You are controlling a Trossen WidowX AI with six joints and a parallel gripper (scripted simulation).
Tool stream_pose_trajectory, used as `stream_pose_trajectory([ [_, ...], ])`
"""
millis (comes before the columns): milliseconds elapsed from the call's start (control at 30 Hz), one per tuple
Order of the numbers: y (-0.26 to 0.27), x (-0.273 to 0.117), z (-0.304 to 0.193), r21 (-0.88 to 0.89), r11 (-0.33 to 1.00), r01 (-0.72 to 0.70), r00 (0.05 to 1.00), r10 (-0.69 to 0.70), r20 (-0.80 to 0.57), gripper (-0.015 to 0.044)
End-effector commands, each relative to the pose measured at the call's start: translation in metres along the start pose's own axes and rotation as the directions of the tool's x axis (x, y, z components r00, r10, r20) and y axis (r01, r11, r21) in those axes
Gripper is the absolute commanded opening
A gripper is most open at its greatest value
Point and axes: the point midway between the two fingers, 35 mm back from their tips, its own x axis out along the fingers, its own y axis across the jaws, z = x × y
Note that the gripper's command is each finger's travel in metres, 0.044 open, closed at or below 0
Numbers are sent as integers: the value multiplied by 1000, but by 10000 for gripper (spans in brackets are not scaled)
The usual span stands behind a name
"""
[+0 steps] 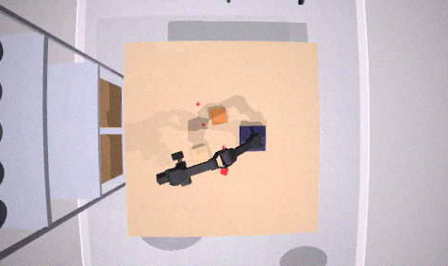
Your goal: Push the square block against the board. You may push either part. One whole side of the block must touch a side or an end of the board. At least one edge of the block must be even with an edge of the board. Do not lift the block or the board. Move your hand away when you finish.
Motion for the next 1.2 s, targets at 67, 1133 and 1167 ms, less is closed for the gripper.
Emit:
stream_pose_trajectory([
  [67,1,-1,-1,-4,1000,-5,1000,5,-6,0],
  [1133,-64,-2,-29,15,1000,7,1000,-7,-19,0],
  [1167,-77,-1,-35,18,1000,8,1000,-8,-20,0],
])
